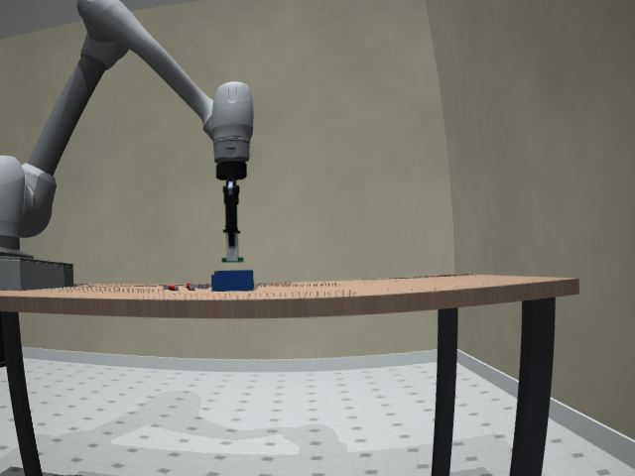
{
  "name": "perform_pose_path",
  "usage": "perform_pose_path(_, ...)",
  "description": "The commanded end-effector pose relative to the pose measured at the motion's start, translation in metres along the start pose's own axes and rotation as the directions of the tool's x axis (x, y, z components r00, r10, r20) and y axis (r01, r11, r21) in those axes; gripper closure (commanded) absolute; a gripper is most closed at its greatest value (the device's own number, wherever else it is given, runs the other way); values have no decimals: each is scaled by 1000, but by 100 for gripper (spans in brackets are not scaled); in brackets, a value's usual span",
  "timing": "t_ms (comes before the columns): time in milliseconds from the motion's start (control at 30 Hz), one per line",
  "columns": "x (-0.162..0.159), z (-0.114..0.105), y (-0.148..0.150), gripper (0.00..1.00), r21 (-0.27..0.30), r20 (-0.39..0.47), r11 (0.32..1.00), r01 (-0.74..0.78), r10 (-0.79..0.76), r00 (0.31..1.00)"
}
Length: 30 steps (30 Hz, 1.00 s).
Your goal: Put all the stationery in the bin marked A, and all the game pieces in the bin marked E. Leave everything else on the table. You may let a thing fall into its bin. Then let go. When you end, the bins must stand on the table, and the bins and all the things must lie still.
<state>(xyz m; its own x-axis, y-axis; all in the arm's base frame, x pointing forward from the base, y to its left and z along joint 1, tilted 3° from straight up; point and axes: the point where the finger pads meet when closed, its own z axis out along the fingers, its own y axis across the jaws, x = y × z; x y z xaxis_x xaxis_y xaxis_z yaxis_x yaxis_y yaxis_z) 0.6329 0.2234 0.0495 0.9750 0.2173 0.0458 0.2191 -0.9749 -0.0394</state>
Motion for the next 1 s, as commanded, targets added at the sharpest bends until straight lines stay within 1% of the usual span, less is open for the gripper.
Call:
perform_pose_path(0, -1, 4, 0, 79, 0, 0, 1000, 0, 0, 1000)
perform_pose_path(167, -1, 14, 0, 79, 0, 0, 1000, 0, 0, 1000)
perform_pose_path(233, -1, 14, 0, 79, 0, 0, 1000, 0, 0, 1000)
perform_pose_path(733, -1, 44, 0, 79, 0, 0, 1000, 0, 0, 1000)
perform_pose_path(967, -1, 44, 0, 79, 0, 0, 1000, 0, 0, 1000)
